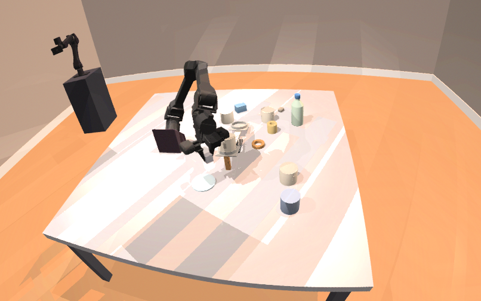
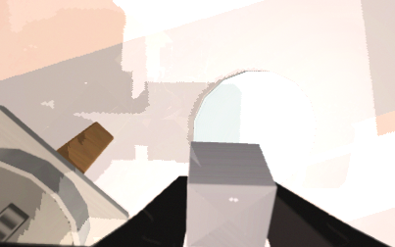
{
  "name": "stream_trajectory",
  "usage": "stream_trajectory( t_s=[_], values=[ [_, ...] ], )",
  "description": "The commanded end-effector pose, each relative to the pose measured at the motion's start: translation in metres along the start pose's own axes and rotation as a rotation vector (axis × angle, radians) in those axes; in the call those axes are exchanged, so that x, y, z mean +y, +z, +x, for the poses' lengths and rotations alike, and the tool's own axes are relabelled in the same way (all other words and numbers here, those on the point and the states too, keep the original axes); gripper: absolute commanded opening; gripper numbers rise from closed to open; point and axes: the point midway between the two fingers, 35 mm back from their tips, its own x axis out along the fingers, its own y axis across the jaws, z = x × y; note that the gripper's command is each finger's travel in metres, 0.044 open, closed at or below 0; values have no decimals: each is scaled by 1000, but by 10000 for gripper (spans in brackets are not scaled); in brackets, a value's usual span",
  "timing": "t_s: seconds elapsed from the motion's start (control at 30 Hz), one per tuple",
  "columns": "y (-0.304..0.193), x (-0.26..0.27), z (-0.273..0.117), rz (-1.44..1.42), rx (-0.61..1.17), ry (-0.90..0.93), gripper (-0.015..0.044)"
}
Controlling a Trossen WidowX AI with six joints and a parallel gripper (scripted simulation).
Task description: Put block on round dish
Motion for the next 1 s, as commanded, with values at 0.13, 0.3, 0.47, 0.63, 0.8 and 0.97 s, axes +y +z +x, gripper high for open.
stream_trajectory(
  t_s=[0.13, 0.3, 0.47, 0.63, 0.8, 0.97],
  values=[
    [-5, -42, 34, -7, 67, 51, 0],
    [-5, -42, 42, -7, 69, 53, 0],
    [-7, -40, 67, -7, 69, 54, 0],
    [-8, -40, 77, -8, 69, 54, 0],
    [-9, -40, 80, -8, 69, 54, 0],
    [-9, -39, 88, -8, 70, 55, 0]
  ],
)
